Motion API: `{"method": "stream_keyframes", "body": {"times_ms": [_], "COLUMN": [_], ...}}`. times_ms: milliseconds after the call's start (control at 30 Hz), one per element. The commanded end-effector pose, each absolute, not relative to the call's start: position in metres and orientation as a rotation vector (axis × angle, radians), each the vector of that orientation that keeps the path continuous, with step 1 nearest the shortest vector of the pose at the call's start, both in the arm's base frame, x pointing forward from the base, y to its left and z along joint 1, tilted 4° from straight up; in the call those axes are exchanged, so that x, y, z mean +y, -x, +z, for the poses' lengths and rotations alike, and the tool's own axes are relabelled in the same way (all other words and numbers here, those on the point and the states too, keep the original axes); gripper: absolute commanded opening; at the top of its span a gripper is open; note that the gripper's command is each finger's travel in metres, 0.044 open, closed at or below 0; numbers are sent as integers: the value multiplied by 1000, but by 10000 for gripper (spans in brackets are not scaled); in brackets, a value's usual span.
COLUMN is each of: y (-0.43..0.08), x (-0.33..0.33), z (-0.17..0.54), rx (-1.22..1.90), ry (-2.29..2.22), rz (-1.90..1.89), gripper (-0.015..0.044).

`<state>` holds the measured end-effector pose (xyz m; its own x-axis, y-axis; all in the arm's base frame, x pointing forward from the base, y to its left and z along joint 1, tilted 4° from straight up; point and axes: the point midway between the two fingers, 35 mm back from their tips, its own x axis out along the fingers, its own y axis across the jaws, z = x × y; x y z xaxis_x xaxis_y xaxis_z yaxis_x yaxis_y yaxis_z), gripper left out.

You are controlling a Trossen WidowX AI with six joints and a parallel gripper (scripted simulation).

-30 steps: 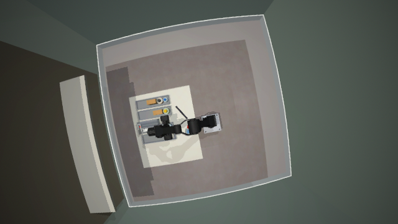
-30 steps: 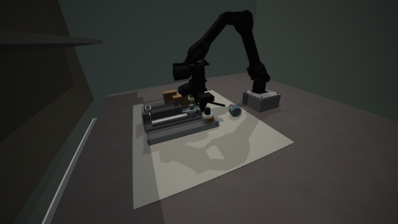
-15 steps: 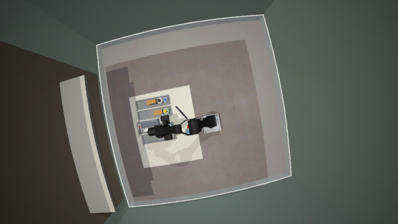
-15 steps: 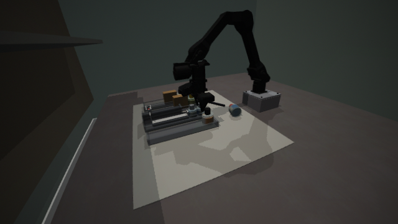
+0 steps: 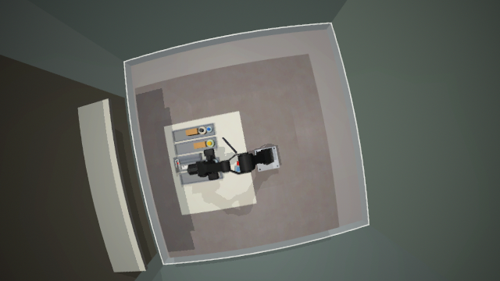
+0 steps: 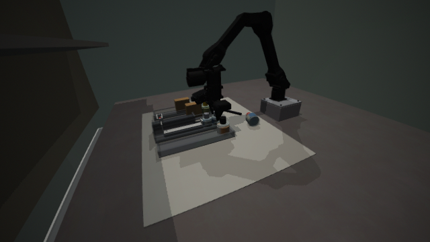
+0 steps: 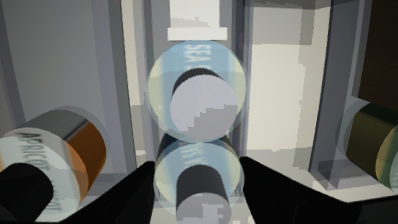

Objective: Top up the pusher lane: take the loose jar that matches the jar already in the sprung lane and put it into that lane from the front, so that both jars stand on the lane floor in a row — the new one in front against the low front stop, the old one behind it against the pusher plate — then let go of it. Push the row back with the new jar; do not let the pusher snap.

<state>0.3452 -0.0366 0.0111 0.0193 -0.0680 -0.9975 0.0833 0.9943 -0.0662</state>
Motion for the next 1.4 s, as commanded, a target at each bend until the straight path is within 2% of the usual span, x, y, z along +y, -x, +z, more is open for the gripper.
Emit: {"method": "stream_keyframes", "body": {"times_ms": [0,933,1300,1367], "y": [-346,-341,-342,-342], "x": [-37,-36,-36,-36], "z": [10,11,11,11], "rx": [1540,1540,1540,1540], "ry": [-8,-8,-8,-8], "rz": [-118,-118,-118,-118], "gripper": [0,0,289,308]}}
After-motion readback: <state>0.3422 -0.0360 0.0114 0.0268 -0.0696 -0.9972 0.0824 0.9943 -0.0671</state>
